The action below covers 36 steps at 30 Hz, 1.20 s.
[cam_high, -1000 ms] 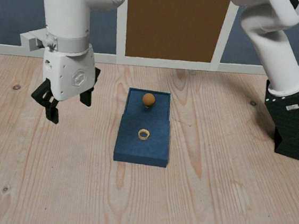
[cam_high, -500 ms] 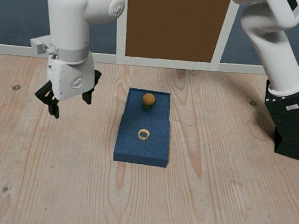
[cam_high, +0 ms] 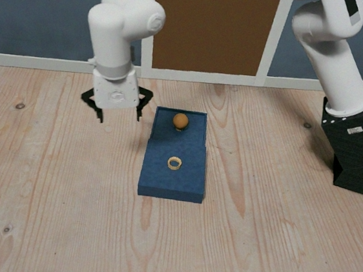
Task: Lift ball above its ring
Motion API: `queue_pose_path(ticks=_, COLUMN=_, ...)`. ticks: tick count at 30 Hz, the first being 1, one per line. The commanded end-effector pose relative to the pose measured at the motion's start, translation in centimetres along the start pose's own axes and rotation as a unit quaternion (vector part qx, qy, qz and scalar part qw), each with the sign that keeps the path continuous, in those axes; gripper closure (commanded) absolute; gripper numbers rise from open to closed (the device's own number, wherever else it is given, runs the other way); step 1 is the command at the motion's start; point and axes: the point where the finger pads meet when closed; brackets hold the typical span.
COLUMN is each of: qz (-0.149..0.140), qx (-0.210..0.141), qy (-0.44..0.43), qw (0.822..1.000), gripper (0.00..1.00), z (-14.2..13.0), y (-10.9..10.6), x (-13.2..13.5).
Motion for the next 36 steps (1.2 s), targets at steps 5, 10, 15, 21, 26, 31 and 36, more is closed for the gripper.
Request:
queue_pose_path(ticks=5, qz=0.021, qx=-0.044, qy=0.103, qw=0.993, gripper=0.0, z=7.5, y=4.5, x=5.4)
queue_pose_path(ticks=10, qz=0.021, qx=-0.044, qy=0.103, qw=0.993, gripper=0.0, z=11.9, y=7.4, x=9.0)
queue_pose_path(ticks=15, qz=0.021, qx=-0.044, qy=0.103, qw=0.993, gripper=0.0, z=16.2, y=10.0, x=12.2)
queue_pose_path(ticks=21, qz=0.021, qx=-0.044, qy=0.103, qw=0.993, gripper=0.0, z=21.6, y=13.0, x=15.7)
queue_pose_path(ticks=26, qz=0.021, qx=-0.044, qy=0.103, qw=0.993, gripper=0.0, z=22.6, y=13.5, x=16.2)
queue_pose_path(ticks=31, qz=0.021, qx=-0.044, qy=0.103, qw=0.993, gripper=0.0, z=22.6, y=13.5, x=16.2)
queue_pose_path(ticks=36, qz=0.021, qx=-0.044, qy=0.103, qw=0.993, gripper=0.0, z=22.6, y=13.5, x=16.2)
Point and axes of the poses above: the point where the finger pads meet when closed, its own y axis out along the fingers, its own x axis across the jaws, z = x × y, and after that the axes turned 8 degrees about y, right-handed
